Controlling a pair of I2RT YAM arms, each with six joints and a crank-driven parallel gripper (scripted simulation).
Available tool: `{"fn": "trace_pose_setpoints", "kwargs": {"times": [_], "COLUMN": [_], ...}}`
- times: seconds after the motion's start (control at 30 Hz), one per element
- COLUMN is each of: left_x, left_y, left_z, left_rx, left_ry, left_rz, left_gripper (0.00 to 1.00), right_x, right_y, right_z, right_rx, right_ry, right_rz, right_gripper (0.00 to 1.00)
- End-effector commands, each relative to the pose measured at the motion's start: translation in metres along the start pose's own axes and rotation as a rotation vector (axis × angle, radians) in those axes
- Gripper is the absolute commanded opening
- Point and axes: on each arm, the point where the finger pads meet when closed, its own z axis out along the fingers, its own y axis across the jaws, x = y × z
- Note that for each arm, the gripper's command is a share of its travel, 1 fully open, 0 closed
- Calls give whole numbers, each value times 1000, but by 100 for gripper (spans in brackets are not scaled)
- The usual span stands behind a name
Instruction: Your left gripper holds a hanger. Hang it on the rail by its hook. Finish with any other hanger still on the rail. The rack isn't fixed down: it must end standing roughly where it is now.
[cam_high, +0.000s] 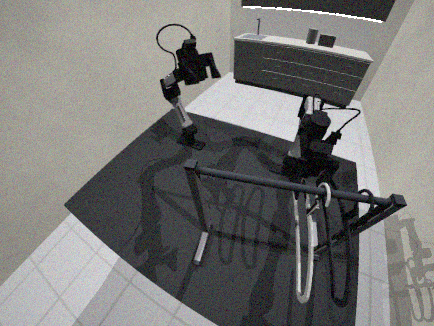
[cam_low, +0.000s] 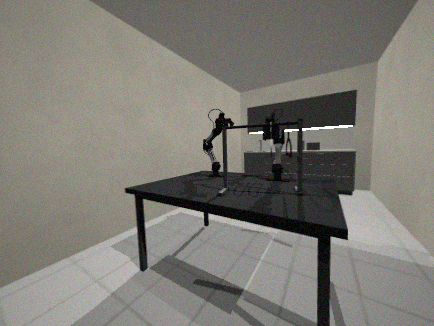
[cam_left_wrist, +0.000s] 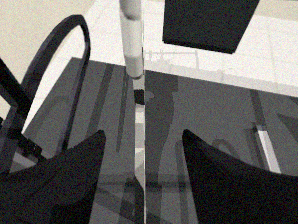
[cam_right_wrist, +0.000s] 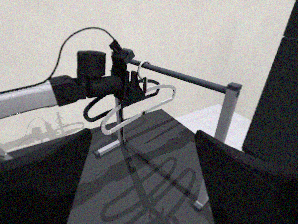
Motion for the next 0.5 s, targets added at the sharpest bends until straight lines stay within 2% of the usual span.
{"fn": "trace_pose_setpoints", "kwargs": {"times": [0.0,0.03,0.33,0.47], "left_x": [-3,-3,-12,-14], "left_y": [2,2,1,2], "left_z": [-26,-26,-120,-135], "left_rx": [-15,-15,-13,-13], "left_ry": [1,1,-19,-25], "left_rz": [-11,-11,-12,-15], "left_gripper": [69,69,69,69], "right_x": [-9,-9,-6,-6], "right_y": [13,13,35,35], "right_z": [6,6,28,28], "right_rx": [-55,-55,-148,-148], "right_ry": [-7,-7,34,33], "right_rz": [29,29,62,61], "right_gripper": [100,100,100,100]}}
